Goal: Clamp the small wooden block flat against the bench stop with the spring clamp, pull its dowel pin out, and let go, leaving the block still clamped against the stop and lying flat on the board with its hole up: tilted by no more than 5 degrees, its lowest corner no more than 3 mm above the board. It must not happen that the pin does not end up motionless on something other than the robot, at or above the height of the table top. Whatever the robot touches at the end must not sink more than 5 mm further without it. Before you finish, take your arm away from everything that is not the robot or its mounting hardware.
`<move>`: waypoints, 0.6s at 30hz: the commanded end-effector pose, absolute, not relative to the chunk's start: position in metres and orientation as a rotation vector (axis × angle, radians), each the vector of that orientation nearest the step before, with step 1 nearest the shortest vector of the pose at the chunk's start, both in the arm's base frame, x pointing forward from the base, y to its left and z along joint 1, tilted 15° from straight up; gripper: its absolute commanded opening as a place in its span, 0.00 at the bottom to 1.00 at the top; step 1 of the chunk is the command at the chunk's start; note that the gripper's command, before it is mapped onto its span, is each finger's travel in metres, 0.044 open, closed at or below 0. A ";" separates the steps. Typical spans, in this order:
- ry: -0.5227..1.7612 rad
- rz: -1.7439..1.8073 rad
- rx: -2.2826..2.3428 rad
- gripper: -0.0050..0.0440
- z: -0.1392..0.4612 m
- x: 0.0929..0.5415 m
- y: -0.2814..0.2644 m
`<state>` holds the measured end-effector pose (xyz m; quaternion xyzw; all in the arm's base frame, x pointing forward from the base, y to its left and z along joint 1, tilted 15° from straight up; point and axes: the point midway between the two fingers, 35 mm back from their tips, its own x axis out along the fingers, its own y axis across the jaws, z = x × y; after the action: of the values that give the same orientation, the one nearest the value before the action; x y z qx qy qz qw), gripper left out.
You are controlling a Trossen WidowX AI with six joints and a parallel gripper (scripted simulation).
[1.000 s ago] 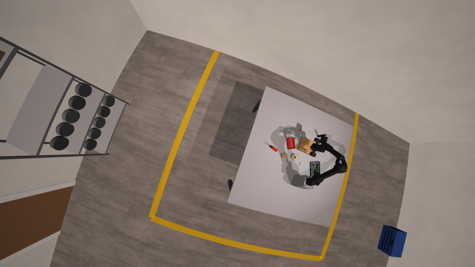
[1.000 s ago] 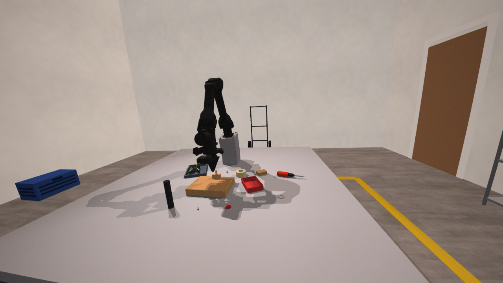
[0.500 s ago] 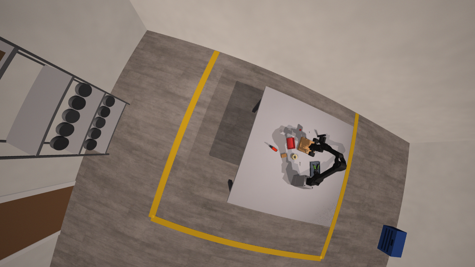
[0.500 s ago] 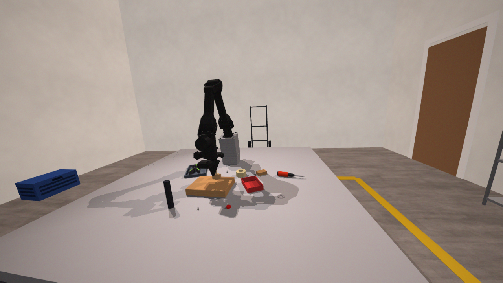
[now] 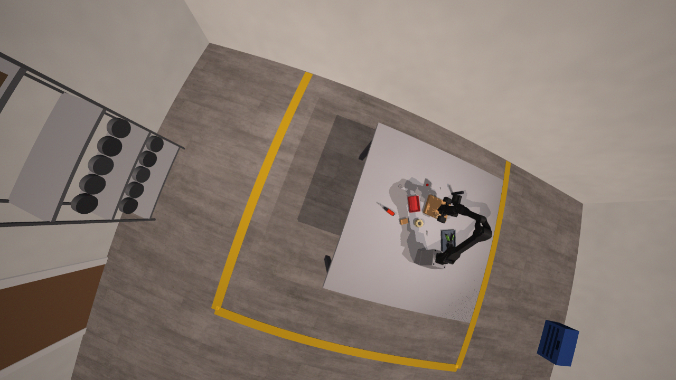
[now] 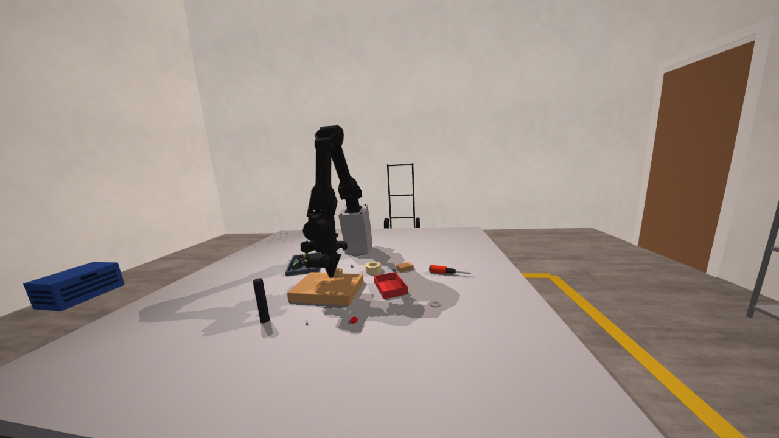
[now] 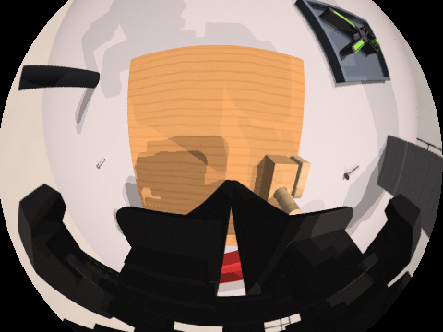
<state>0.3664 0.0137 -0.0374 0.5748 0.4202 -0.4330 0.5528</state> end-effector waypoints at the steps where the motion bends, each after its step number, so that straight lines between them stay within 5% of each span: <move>1: 1.006 -1.032 1.353 0.10 -0.044 0.363 0.014; 11: 1.006 -1.032 1.353 0.10 -0.046 0.336 0.015; 18: 1.006 -1.032 1.353 0.10 -0.043 0.357 0.013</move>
<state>0.3476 0.0138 -0.0429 0.5710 0.4247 -0.4367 0.5504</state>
